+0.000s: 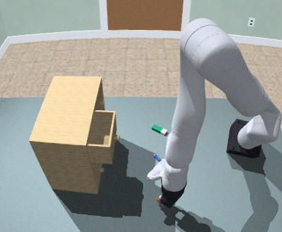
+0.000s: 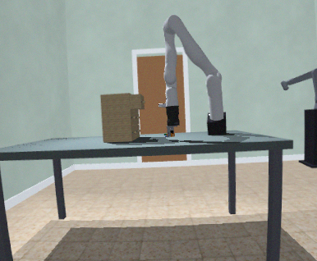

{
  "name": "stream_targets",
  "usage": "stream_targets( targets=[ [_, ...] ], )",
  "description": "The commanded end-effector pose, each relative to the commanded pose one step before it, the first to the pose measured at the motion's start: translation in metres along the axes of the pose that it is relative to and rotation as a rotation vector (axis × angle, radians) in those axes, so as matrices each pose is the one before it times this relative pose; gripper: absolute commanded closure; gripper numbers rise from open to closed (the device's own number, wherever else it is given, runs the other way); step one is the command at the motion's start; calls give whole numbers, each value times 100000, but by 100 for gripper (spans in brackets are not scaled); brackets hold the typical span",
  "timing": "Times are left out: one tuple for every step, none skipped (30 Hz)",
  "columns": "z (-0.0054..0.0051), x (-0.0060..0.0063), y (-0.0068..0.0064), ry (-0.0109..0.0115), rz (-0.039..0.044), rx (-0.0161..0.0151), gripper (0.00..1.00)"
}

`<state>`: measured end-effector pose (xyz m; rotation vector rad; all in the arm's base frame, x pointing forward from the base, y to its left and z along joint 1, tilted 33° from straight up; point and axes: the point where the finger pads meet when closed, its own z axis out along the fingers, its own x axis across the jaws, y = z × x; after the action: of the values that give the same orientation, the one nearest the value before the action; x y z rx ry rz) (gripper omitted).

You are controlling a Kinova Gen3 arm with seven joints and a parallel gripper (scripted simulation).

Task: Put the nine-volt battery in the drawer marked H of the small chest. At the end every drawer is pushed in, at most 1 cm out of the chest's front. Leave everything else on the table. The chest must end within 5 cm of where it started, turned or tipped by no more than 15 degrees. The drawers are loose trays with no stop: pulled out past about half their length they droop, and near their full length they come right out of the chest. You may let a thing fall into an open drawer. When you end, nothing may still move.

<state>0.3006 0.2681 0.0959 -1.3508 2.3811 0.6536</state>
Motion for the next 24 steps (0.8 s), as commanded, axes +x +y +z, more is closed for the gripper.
stream_targets(
  targets=[
    [-1087, -201, -776, -885, 511, 1942, 49],
    [-362, -1, 0, -1, 0, 0, 49],
    [-370, 0, 0, 0, 0, 0, 49],
    [-375, 1, 1, 1, 0, 0, 49],
    [-378, 0, 0, -1, 0, 0, 49],
    [-378, -1, 0, -1, 0, 0, 49],
    [-377, 0, 0, 0, 0, 0, 49],
    [-372, 1, 1, 2, 0, 1, 49],
    [-366, 0, 0, -1, 0, 0, 49],
    [-356, -1, 0, -1, 0, 0, 49],
    [-345, 0, 0, 1, 0, 0, 49],
    [-331, 0, 0, 1, 0, 0, 49],
    [-316, -1, -1, -2, 0, -1, 49],
    [-298, 1, 1, 2, 0, 1, 49],
    [-279, -1, 0, -2, 0, 0, 49],
    [0, 0, 0, 0, 0, 0, 49],
    [0, 0, 0, 0, 0, 0, 49],
    [-259, 0, 0, 1, 0, 0, 49],
    [-237, 0, 0, -1, 0, 0, 49],
    [-215, 1, 0, 2, 0, 1, 49],
    [-191, -1, -1, -2, 0, -1, 49],
    [-168, 1, 0, 1, 0, 0, 49],
    [-145, 0, 0, 1, 0, 0, 49],
    [-122, -1, -1, -2, 0, -1, 49]
  ],
)
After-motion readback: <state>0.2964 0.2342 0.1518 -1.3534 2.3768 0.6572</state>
